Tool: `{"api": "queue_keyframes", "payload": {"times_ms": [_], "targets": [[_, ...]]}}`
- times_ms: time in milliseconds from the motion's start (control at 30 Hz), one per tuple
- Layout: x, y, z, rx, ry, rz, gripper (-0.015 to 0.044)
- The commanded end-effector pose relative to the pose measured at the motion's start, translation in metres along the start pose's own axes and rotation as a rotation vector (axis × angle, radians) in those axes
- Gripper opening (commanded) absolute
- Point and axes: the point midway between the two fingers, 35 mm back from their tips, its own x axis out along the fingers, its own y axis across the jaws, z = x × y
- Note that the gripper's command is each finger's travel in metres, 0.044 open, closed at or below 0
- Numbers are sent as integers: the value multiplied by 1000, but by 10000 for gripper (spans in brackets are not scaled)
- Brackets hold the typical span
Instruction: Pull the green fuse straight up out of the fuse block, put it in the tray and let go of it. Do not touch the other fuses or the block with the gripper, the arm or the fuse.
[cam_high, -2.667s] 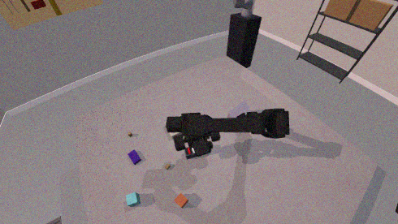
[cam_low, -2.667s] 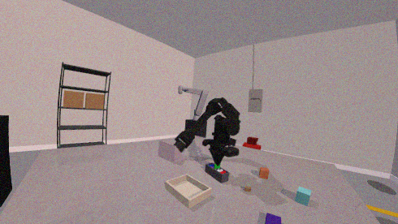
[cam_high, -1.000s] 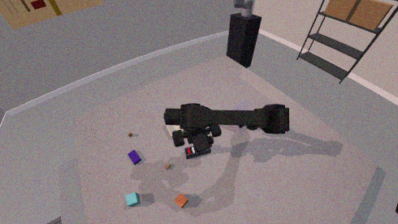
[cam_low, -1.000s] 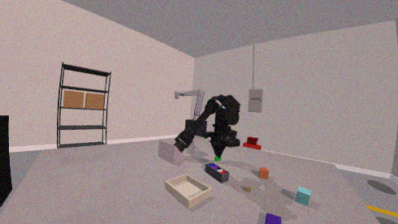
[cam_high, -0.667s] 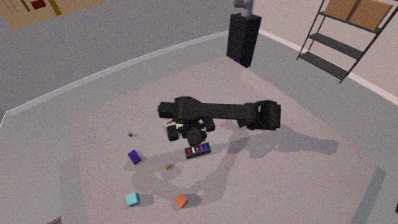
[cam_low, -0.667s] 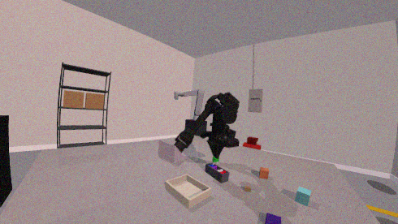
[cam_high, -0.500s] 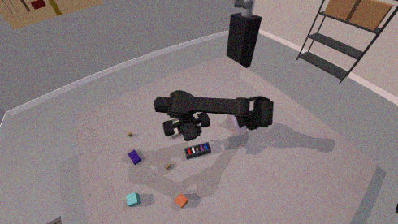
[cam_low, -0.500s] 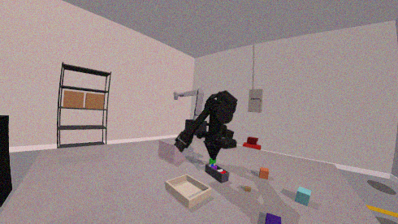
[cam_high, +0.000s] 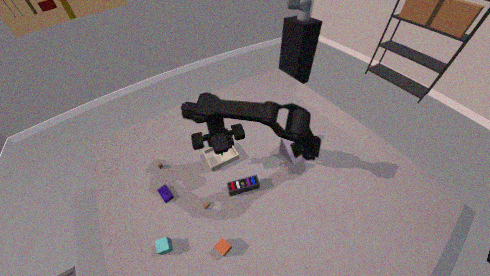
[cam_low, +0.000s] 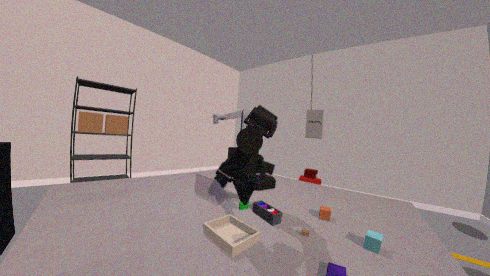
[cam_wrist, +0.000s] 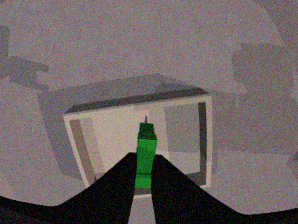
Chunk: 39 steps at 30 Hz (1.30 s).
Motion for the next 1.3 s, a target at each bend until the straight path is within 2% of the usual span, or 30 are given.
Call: {"api": "queue_keyframes", "payload": {"times_ms": [0, 133, 1133, 1267], "targets": [[0, -3, -24, -2, 2, -2, 0], [2, -4, -38, -3, 1, -2, 0], [43, -4, -38, -4, 0, -2, 0], [39, -4, -38, -9, 4, 1, 105]]}}
